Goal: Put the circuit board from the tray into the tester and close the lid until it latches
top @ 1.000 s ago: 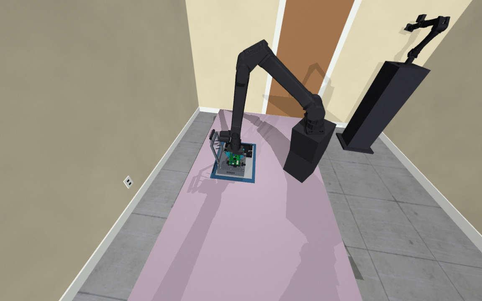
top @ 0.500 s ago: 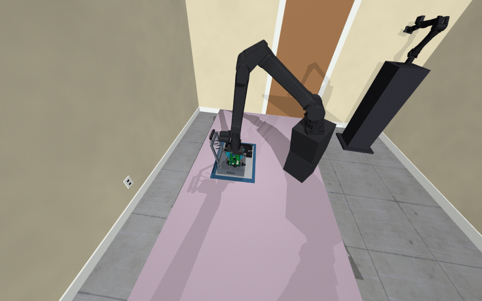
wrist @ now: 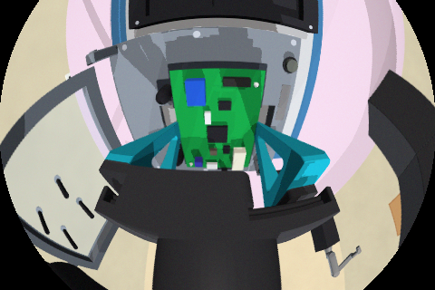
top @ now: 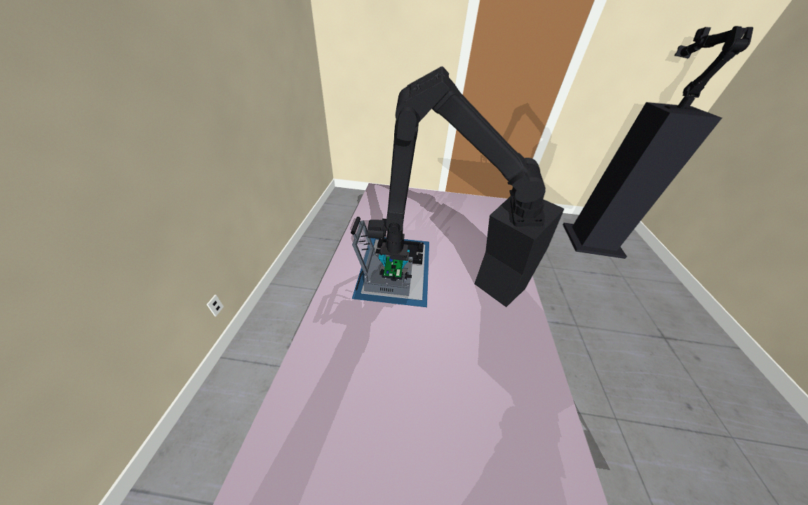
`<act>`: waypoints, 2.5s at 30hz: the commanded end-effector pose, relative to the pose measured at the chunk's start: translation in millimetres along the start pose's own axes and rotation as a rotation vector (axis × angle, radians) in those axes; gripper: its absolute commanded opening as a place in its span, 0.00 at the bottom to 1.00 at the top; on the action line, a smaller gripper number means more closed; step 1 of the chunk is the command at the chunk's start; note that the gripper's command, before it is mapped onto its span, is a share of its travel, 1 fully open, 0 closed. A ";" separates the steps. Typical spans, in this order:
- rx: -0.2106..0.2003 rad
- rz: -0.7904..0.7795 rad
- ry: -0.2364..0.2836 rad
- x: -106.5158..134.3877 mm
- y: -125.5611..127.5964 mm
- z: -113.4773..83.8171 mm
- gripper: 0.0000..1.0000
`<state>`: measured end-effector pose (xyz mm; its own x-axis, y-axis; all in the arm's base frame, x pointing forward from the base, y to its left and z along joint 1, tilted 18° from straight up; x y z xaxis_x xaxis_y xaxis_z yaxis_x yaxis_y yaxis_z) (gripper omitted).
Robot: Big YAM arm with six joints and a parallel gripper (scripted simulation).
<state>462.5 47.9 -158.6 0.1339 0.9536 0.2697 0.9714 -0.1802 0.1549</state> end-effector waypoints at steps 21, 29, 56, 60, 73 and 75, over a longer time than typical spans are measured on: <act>-0.024 -0.009 0.004 9.2 11.7 -2.0 0.72; -0.024 -0.009 0.004 9.1 11.6 -1.9 0.72; -0.033 -0.010 0.006 9.4 12.9 1.7 0.92; -0.034 -0.010 0.007 9.6 13.1 0.7 0.92; -0.033 -0.010 0.006 9.2 11.5 0.0 0.92; -0.033 -0.010 0.006 9.2 11.4 -0.1 0.92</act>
<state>466.2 48.8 -160.8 0.1328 0.9536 0.2703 0.9710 -0.1799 0.1576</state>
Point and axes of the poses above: the point where the finger pads meet when closed, its own z axis out along the fingers, its own y axis across the jaws, x = y × z, the point moved 7 cm from there along -z, back along the fingers, and after that the axes turned 12 degrees about z, right-handed, at the moved point
